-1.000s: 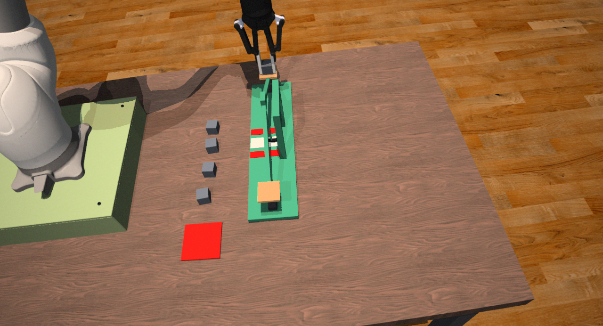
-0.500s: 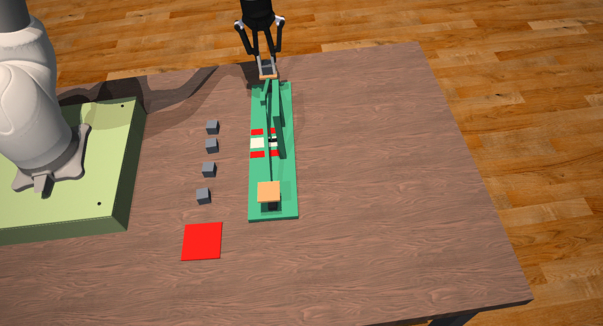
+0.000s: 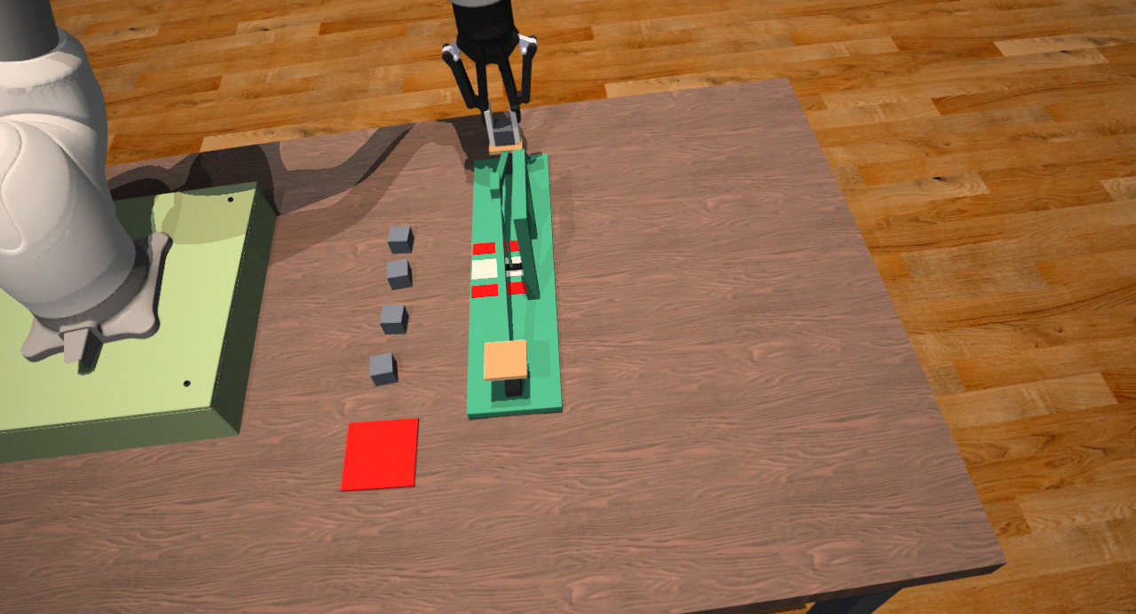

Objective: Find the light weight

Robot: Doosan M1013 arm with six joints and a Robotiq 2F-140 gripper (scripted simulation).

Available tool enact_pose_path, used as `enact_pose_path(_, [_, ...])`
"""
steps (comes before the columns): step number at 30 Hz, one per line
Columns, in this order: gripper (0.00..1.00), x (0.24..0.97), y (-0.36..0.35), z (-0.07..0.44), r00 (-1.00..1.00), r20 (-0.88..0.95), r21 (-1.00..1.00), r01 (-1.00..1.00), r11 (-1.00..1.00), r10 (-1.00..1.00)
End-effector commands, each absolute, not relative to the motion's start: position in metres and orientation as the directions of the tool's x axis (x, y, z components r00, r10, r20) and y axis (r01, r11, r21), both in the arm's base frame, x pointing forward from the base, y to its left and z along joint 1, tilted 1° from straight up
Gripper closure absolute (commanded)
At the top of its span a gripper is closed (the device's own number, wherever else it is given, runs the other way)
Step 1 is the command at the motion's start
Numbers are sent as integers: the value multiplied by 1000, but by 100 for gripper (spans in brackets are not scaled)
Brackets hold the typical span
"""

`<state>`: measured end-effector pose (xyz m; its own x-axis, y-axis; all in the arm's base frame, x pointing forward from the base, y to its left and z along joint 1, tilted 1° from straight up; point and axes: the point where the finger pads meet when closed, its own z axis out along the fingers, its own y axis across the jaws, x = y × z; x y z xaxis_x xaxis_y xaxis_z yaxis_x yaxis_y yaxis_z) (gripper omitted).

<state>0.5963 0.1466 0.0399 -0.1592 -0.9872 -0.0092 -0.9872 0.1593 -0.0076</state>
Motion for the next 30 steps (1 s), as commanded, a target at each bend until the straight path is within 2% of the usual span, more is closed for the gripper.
enact_pose_path(1, [76,596,145,37,-159,-9,-8,-987,159,-987])
enact_pose_path(30, [76,595,137,23,-159,-9,-8,-987,159,-987])
